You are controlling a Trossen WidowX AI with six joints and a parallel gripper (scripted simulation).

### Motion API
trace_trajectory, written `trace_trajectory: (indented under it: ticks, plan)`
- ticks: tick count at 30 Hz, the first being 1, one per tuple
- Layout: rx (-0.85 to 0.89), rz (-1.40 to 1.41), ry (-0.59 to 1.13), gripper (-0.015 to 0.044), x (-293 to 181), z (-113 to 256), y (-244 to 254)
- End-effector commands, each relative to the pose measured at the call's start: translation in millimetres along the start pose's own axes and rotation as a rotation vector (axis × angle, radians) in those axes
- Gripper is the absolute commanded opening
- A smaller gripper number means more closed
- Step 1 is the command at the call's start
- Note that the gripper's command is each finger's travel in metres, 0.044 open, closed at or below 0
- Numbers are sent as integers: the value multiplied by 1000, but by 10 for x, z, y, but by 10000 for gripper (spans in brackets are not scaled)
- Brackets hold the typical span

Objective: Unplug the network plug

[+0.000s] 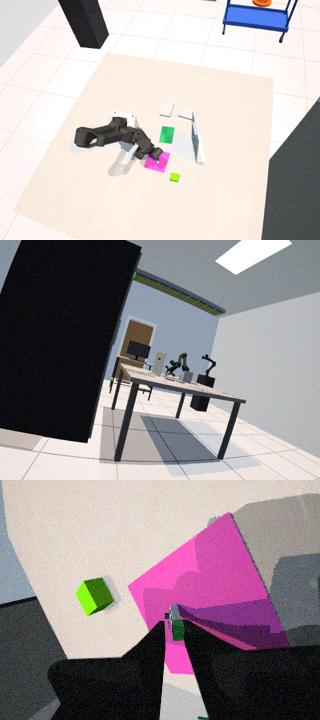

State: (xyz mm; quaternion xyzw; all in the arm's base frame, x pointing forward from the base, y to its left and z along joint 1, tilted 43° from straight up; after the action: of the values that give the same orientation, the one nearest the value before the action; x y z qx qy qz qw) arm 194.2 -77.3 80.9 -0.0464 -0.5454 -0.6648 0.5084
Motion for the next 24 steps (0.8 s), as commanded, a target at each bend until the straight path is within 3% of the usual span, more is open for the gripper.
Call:
trace_trajectory:
  ticks: [1,24]
  plan:
    - [-1,0,-1,156,0,1,-1]
    - [-4,1,2,156,-9,117,7]
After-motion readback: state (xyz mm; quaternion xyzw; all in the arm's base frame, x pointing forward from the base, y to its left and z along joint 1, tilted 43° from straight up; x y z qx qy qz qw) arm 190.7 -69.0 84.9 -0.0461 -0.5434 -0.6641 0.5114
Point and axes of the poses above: the point midway between the two fingers, 35 mm back from their tips, its own z axis back along the fingers, its own y axis across the jaws, x = y × z, the point moved 8 cm from there along z, back along the fingers, and after that the axes turned 2 degrees about z, right-handed, at the moved point
